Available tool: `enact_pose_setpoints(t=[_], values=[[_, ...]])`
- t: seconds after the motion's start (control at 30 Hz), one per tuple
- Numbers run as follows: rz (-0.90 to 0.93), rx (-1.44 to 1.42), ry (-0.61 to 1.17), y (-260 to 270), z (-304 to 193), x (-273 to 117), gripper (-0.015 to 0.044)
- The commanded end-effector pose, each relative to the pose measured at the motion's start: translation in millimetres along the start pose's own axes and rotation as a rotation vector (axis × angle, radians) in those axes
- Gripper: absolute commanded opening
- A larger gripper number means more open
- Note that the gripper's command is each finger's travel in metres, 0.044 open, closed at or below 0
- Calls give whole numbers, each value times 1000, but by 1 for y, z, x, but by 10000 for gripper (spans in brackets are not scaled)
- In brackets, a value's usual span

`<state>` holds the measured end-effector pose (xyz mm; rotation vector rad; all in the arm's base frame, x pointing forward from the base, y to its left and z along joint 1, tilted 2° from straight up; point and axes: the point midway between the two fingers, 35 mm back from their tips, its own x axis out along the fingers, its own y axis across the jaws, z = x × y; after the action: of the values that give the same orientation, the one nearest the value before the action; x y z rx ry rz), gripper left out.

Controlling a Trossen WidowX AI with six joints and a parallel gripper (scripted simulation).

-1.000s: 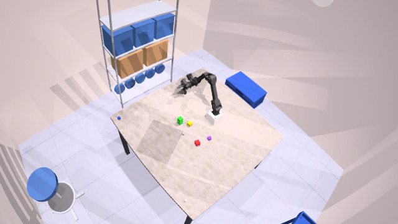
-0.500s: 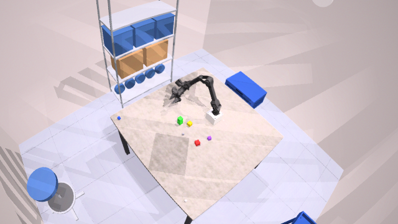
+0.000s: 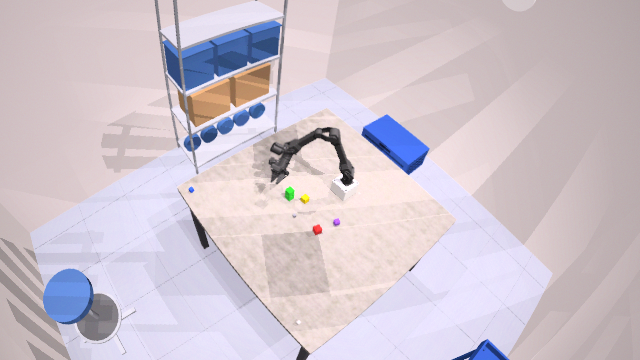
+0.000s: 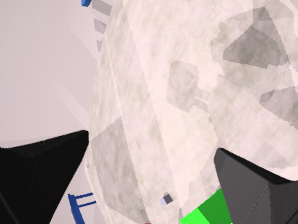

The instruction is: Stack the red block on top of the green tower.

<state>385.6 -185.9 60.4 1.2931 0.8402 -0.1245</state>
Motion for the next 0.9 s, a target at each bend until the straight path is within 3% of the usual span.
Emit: enact_pose_setpoints(t=[0.0, 0.87], values=[[-68, -33, 58, 14, -22, 22, 440], [-471, -383, 384, 66, -209, 103, 440]])
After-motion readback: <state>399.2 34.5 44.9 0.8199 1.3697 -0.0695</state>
